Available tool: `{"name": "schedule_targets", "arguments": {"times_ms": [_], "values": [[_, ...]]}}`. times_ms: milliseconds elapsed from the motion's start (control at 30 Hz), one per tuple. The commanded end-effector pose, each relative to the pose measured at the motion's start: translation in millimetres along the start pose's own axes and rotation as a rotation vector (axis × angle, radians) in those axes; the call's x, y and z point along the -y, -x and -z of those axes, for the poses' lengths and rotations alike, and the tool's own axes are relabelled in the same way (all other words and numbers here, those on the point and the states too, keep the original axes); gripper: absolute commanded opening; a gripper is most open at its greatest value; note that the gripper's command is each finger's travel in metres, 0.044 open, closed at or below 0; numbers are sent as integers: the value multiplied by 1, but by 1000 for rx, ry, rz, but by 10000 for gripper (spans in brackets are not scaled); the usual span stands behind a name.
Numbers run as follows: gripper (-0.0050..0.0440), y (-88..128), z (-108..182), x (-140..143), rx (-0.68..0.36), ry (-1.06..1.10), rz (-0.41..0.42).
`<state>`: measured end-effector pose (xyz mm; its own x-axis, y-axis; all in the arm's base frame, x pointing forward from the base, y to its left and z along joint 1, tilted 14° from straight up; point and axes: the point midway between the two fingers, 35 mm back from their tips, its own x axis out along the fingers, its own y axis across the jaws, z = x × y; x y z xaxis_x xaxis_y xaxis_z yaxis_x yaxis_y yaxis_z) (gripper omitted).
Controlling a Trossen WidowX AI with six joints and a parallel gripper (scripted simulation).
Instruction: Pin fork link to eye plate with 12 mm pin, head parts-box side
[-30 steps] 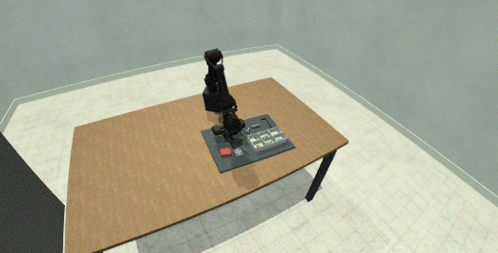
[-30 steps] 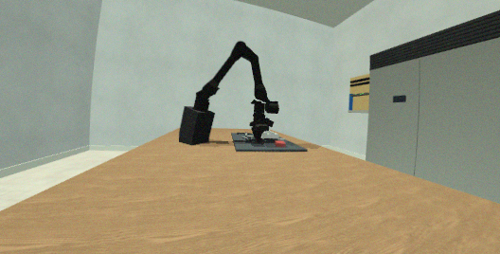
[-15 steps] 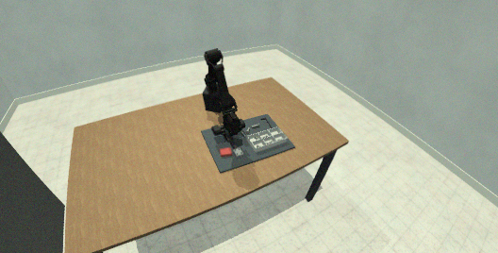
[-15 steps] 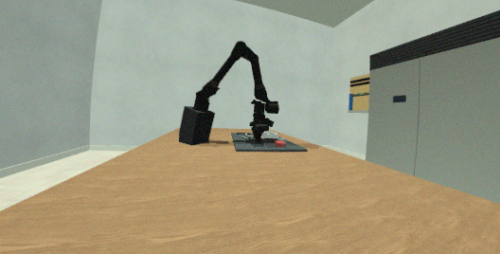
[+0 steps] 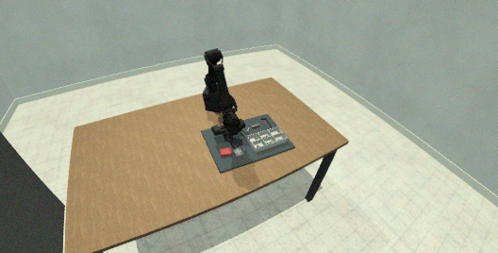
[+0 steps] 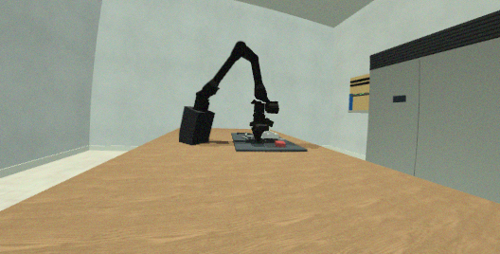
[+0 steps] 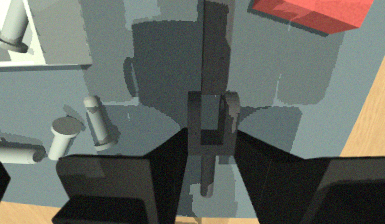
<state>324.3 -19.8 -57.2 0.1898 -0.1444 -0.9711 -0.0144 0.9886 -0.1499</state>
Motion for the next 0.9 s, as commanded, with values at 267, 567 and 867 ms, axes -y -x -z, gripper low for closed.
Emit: {"name": "schedule_targets", "arguments": {"times_ms": [267, 567, 867], "values": [[124, 0, -3, 0, 2, 0, 7], [124, -1, -6, 0, 2, 0, 7], [124, -1, -9, 0, 2, 0, 7]]}}
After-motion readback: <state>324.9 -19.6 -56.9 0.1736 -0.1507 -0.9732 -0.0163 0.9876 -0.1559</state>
